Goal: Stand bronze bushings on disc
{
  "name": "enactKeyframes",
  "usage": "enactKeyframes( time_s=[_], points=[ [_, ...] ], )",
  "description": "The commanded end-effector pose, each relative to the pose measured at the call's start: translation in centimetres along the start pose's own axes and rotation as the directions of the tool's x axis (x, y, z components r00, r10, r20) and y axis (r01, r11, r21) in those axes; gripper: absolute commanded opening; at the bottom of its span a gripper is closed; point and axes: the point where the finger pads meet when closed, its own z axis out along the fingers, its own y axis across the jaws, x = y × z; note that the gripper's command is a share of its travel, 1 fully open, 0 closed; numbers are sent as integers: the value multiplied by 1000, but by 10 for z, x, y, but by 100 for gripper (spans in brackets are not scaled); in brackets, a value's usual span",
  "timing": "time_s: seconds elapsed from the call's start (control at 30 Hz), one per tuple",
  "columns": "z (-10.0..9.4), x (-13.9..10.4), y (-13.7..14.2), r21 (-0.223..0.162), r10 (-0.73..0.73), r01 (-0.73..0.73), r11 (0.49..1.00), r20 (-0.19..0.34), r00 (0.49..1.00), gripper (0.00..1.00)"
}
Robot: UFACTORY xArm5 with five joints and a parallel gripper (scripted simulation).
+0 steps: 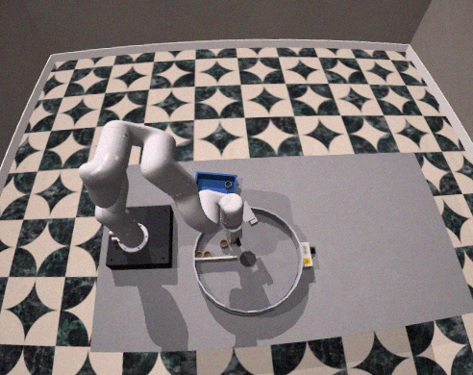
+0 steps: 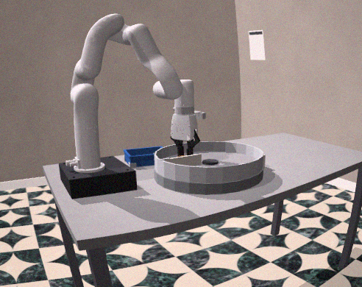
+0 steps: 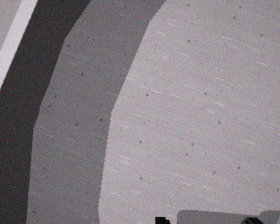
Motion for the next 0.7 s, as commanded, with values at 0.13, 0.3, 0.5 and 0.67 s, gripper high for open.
enactKeyframes(
  time_s=[0.13, 0.3, 0.5, 0.67],
  points=[
    [-33, 1, 1, -2, 0, 0, 1000, -4, 1000, 42],
    [-53, 1, 1, -2, 0, 0, 1000, -4, 1000, 42],
    [-60, 1, 1, -2, 0, 0, 1000, -4, 1000, 42],
    [-60, 1, 1, -2, 0, 0, 1000, -4, 1000, 42]
  ],
)
